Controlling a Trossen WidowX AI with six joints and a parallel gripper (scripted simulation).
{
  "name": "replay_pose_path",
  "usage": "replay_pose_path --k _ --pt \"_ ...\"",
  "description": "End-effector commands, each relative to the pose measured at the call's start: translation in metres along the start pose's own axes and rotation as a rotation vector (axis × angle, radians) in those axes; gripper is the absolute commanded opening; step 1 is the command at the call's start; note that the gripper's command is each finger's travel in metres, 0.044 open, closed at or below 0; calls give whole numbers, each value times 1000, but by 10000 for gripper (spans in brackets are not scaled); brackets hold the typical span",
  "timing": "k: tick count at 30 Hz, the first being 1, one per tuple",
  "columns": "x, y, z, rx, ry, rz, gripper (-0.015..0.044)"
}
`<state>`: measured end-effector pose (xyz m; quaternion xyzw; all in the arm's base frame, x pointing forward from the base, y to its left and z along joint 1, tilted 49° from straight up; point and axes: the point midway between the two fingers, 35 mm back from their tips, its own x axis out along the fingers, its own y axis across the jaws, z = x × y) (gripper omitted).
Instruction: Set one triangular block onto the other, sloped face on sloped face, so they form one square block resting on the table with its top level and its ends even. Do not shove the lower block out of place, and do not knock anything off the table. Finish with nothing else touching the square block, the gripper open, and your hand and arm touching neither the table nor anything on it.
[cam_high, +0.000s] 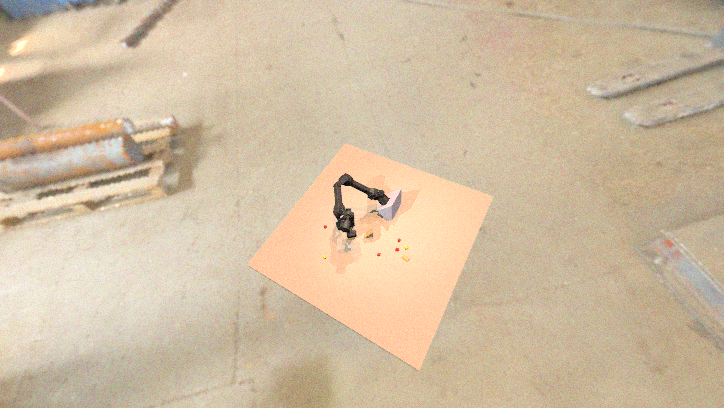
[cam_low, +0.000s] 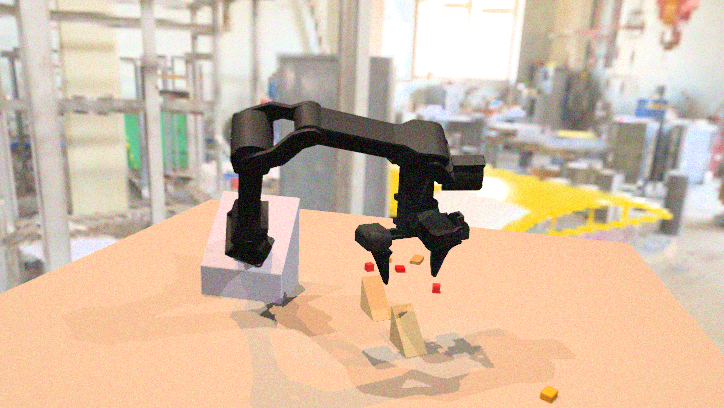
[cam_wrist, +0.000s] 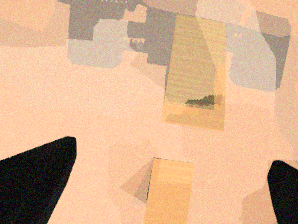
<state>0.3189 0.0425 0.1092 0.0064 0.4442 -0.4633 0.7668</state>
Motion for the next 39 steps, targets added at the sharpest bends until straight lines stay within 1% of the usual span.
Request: replay_pose_path --k 1,6,39 --pt "1 -9 8 33 -31 -19 440" --pt "4 -9 8 32 -30 -20 440" --pt "56 -8 15 28 -24 -20 440"
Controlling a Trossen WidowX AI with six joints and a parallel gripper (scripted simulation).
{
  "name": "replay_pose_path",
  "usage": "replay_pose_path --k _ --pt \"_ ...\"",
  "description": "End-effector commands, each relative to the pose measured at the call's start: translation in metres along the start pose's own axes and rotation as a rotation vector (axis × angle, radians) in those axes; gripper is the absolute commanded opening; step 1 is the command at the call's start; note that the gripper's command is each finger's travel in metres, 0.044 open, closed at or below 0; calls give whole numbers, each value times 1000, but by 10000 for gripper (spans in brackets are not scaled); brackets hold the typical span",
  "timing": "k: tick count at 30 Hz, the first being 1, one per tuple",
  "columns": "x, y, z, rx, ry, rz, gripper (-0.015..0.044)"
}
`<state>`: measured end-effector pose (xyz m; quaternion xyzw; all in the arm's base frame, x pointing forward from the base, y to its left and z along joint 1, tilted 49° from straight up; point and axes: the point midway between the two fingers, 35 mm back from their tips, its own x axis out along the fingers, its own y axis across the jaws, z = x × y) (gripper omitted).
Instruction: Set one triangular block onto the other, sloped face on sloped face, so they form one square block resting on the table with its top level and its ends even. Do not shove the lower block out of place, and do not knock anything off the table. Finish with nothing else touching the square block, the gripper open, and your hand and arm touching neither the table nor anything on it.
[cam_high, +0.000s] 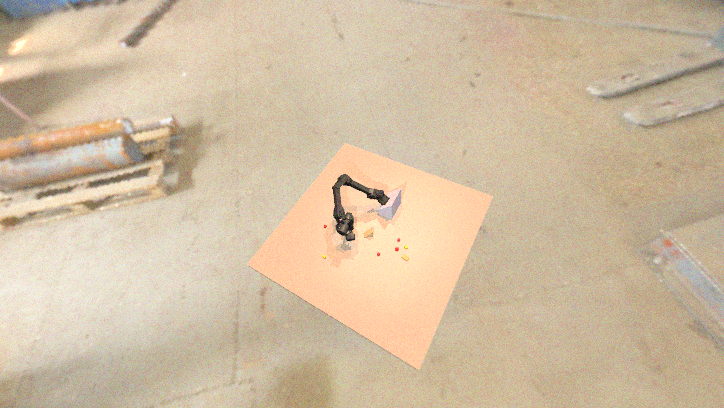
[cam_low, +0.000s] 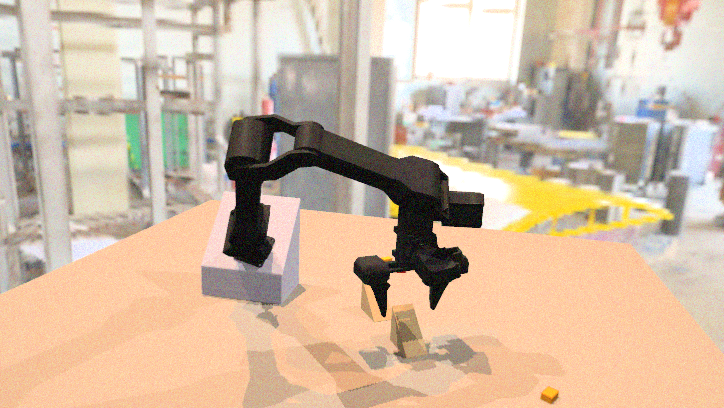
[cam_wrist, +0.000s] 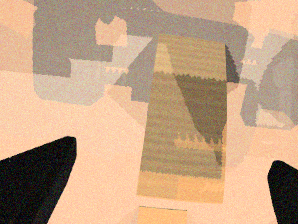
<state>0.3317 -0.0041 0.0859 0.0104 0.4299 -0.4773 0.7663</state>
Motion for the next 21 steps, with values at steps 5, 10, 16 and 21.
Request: replay_pose_path --k 5,10,16,21 --pt "13 -1 2 -3 -7 -1 440" --pt "21 -1 3 -2 -9 -1 440" --pt "30 -2 4 0 -11 -1 440" --pt "38 -3 5 1 -14 -1 440"
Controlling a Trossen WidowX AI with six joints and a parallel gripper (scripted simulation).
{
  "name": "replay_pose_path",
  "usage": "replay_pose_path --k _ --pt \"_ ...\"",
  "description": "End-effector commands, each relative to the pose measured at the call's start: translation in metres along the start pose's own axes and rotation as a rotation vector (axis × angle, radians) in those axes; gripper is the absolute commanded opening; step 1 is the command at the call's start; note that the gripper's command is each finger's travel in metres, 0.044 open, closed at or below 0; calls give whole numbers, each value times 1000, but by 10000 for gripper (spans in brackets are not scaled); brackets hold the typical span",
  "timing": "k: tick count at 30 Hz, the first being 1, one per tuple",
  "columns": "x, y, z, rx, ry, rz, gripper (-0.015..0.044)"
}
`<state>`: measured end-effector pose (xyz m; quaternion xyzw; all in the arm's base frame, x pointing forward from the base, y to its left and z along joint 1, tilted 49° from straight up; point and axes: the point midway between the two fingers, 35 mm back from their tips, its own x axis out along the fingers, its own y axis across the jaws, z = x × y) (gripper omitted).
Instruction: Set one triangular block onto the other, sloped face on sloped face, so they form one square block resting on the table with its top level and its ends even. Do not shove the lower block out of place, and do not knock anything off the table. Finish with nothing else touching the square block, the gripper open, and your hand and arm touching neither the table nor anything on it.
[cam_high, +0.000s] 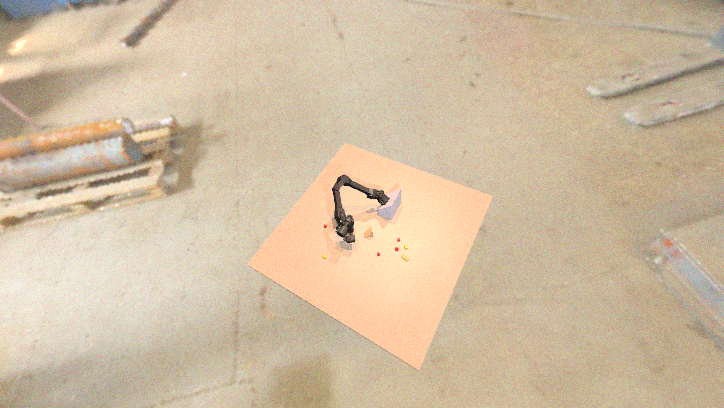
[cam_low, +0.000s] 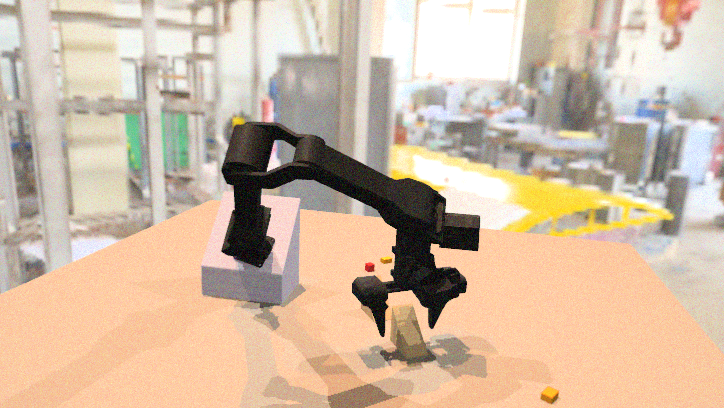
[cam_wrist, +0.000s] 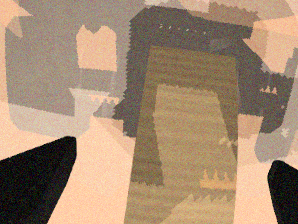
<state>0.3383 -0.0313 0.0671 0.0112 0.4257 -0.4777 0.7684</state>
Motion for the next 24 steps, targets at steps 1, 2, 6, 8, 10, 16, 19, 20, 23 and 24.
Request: replay_pose_path --k 1,2,6,8,10,16,19,20,23,24 --pt "6 -1 1 -4 -7 -4 440" --pt "8 -1 1 -4 -7 -4 440" --pt "14 -3 1 -3 -9 -5 440" --pt "16 -3 2 -3 -10 -5 440" --pt "16 -3 2 -3 -10 -5 414" --pt "16 -3 2 -3 -10 -5 256" --pt "16 -3 2 -3 -10 -5 177" --pt "16 -3 2 -3 -10 -5 171" --pt "16 -3 2 -3 -10 -5 151" --pt "16 -3 2 -3 -10 -5 144"
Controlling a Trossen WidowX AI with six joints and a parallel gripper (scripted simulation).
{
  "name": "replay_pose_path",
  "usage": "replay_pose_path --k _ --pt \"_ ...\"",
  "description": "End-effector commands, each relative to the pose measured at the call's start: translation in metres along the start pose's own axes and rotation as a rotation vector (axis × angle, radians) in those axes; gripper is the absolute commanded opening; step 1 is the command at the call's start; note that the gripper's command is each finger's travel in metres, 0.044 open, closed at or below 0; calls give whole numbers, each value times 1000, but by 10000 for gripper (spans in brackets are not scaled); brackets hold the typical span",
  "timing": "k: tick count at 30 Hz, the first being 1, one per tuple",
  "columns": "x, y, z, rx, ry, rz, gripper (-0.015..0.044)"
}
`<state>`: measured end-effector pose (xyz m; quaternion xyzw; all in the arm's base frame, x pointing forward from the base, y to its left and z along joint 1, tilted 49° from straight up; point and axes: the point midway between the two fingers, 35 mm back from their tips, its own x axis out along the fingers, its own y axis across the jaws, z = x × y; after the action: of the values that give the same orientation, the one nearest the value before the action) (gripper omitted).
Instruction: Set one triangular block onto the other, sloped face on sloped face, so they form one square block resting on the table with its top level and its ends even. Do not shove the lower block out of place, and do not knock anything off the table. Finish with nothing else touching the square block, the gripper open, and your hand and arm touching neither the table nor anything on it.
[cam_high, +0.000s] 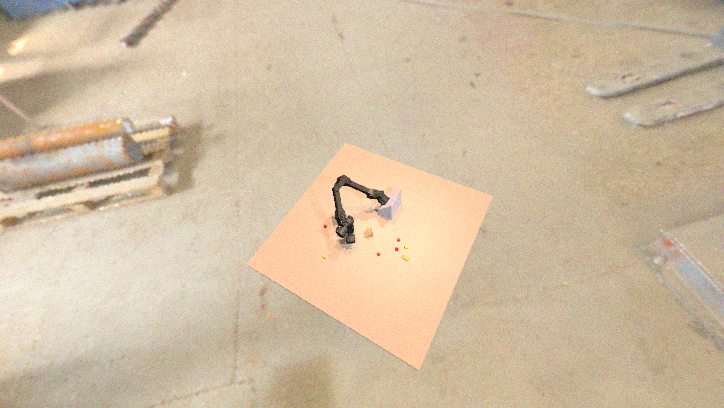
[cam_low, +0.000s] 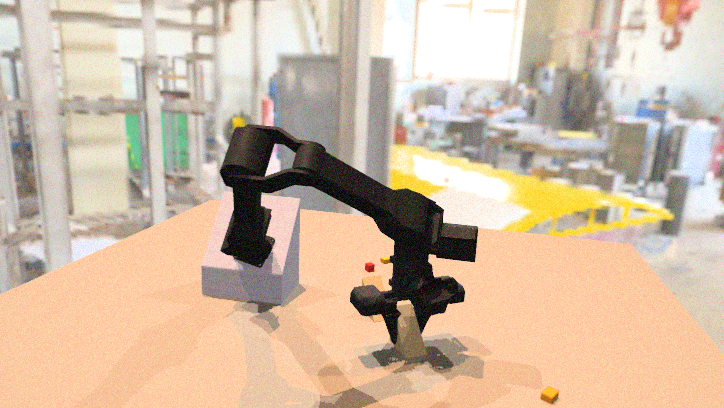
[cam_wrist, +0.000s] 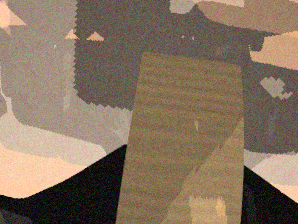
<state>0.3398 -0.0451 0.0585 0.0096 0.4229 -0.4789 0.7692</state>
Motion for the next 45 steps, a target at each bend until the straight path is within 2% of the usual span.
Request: replay_pose_path --k 1,3,8,15,28,45 --pt "0 0 0 -4 -4 -3 138" --pt "0 0 0 -4 -4 -3 124" --pt "-2 0 0 -4 -3 -2 0" --pt "-29 0 0 0 1 1 0" --pt "-27 0 -1 38 3 -3 0" --pt "-27 1 -1 464 3 -1 0"
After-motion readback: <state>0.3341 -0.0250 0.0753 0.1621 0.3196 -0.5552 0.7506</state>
